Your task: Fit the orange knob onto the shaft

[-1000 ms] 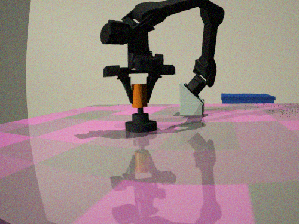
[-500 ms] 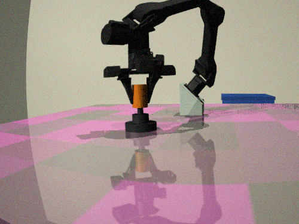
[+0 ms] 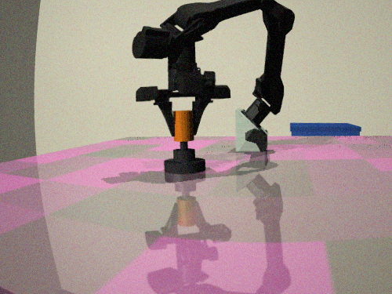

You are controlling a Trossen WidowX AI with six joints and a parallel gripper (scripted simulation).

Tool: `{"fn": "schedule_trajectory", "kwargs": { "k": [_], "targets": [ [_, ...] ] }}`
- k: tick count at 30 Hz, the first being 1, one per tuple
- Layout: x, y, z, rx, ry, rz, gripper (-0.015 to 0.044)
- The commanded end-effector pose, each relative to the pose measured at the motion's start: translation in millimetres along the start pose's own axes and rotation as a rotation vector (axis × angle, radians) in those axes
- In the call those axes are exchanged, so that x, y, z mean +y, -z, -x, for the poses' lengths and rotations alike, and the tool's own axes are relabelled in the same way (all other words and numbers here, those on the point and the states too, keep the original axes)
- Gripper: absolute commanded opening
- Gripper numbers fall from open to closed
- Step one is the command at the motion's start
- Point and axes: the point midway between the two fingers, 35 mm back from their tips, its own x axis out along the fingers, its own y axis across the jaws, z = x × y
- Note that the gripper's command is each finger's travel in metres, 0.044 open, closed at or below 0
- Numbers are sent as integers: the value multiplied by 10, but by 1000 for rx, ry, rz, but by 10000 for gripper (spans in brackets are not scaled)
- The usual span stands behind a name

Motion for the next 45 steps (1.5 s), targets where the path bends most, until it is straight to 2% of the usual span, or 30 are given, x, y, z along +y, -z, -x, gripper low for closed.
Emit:
{"fn": "schedule_trajectory", "kwargs": {
  "k": [1,9,45],
  "targets": [
    [-9,-6,36,-3,2,7,0],
    [-19,10,22,-3,3,217,0],
    [1,15,-20,-3,2,216,0]
  ]
}}
